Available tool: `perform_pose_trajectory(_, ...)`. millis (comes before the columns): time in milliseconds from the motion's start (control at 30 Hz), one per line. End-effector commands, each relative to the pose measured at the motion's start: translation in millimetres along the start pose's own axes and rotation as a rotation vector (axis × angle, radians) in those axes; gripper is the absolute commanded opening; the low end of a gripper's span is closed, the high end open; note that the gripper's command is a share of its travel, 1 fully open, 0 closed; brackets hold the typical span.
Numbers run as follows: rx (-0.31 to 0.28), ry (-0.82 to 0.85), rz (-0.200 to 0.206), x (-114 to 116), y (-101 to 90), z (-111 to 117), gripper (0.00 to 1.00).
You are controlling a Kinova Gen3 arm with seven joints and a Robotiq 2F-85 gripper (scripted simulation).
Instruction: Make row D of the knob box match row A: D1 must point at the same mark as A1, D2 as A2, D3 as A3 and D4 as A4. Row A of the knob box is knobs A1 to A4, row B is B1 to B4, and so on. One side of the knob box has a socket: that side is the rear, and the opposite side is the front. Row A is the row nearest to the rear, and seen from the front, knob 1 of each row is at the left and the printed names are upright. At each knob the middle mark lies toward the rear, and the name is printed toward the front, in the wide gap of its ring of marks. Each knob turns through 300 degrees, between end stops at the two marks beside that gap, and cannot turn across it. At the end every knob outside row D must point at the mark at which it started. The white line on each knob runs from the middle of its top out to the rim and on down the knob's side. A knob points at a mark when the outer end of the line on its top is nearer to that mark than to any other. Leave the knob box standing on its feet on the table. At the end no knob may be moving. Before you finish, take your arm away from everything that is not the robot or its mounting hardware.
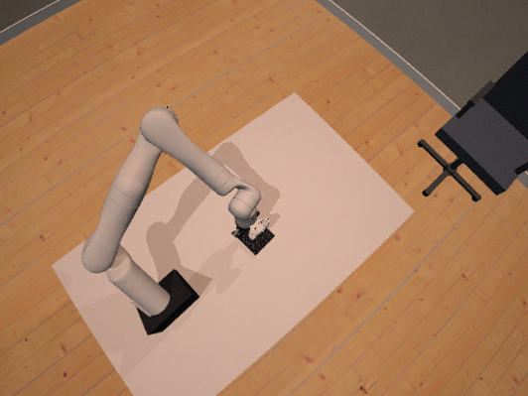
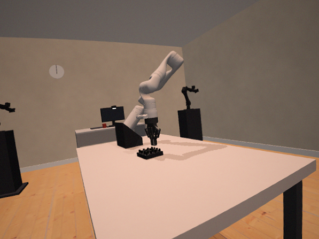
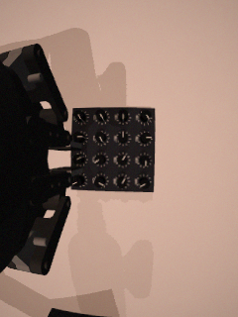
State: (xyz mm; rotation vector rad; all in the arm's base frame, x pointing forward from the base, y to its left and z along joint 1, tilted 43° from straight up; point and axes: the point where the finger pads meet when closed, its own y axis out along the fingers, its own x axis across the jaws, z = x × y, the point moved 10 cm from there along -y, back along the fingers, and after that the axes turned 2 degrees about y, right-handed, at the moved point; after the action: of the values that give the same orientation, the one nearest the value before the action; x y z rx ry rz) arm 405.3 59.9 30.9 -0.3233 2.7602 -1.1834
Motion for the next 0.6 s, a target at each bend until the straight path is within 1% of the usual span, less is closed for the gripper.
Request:
perform_pose_trajectory(0, 0.0, 0.001, -0.001, 0.5, 1.9, 0.4, 0.19)
perform_pose_trajectory(567, 0.0, 0.001, -0.001, 0.6, 4.4, 0.5, 0.19)
